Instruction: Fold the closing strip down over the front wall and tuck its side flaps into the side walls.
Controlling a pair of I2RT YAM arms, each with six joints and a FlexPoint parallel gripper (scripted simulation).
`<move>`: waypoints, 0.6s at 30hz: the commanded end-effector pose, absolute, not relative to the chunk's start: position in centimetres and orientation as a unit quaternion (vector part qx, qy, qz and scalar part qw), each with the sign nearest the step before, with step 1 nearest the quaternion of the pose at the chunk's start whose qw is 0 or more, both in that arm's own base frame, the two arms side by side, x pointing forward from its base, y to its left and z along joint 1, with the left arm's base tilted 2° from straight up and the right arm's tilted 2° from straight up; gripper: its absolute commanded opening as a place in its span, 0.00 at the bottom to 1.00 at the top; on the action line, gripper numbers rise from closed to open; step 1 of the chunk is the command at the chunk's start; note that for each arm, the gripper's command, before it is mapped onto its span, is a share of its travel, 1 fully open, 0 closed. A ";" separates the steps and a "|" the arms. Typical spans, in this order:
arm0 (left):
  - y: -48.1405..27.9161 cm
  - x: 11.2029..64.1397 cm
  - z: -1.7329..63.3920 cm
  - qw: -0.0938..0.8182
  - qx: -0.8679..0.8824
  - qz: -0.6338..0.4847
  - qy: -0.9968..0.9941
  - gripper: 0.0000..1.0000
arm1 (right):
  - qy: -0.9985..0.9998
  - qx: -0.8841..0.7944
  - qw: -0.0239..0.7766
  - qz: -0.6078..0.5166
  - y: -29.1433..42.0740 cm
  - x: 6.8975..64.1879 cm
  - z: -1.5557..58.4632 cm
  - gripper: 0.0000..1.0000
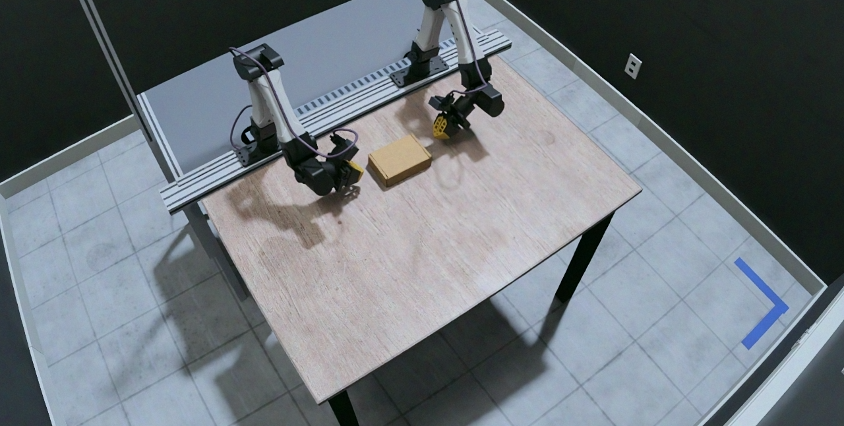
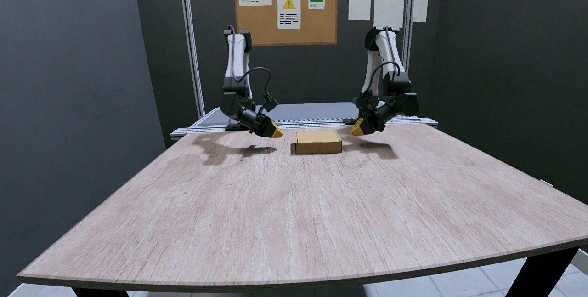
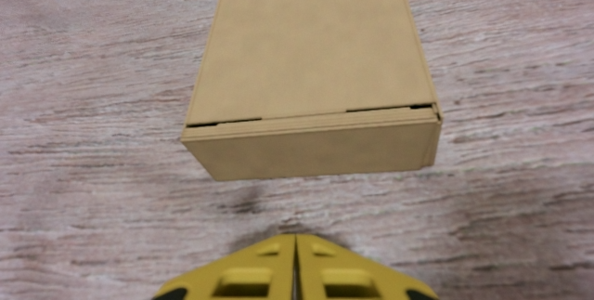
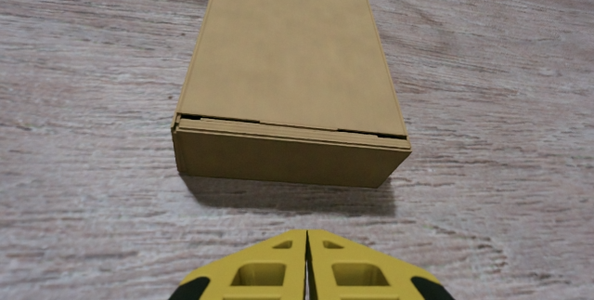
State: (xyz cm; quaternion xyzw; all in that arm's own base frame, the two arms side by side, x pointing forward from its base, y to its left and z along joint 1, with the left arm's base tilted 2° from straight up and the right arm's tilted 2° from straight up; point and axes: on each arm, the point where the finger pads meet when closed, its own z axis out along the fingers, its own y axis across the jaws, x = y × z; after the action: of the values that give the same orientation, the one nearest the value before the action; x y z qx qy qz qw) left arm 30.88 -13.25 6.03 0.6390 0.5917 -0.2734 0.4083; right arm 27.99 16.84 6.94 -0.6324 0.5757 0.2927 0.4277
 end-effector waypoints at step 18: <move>-11.6 31.0 6.8 0.351 0.612 -0.335 0.625 0.00 | 0.609 -0.604 0.370 0.357 15.0 28.2 7.7 0.00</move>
State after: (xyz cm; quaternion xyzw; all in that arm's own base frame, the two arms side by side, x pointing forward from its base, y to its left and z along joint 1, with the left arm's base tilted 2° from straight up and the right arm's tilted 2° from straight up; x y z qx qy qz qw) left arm 31.10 -11.93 6.75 0.6173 0.6186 -0.3189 0.3669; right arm 28.26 15.45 7.57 -0.6115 0.6035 0.3376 0.3846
